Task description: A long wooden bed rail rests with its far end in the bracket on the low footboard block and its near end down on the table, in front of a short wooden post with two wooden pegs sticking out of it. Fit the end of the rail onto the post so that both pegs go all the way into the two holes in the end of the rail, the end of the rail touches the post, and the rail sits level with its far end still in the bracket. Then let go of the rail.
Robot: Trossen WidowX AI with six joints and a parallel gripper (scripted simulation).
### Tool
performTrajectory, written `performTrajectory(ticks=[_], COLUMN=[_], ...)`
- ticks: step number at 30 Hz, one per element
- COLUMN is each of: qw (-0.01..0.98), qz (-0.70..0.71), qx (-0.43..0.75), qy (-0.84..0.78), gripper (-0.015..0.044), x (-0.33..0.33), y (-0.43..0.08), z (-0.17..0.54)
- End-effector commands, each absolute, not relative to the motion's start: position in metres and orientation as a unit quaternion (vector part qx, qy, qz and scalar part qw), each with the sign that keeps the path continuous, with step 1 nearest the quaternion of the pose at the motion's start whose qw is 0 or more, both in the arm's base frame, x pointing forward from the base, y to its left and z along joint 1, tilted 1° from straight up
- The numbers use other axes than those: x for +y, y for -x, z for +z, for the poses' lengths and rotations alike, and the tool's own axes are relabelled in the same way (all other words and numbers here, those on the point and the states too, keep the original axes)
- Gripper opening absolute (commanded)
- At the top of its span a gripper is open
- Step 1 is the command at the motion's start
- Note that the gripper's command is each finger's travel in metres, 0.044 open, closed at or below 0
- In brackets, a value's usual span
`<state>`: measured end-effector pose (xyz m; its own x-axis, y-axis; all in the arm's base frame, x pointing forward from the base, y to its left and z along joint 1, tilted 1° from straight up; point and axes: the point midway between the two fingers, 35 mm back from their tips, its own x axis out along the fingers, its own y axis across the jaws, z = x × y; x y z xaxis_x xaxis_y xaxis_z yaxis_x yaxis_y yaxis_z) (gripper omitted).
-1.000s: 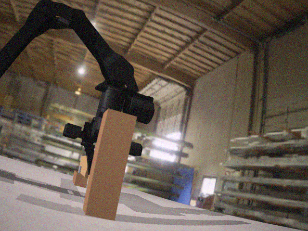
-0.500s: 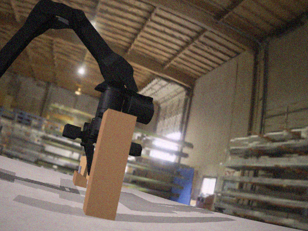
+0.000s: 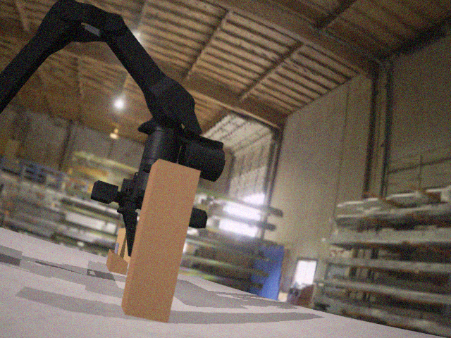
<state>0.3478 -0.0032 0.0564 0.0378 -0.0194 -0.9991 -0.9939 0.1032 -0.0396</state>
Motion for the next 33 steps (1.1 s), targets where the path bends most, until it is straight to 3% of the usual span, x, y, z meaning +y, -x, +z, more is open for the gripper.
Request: performTrajectory(ticks=[1,33], qw=[0.533,0.533], qz=[0.459,0.459], qx=[0.518,0.518], qy=[0.487,0.487], gripper=[0.0000,0.0000], x=[-0.0023,-0.0088], y=[-0.3481,-0.3470], z=[0.0576,0.0577])
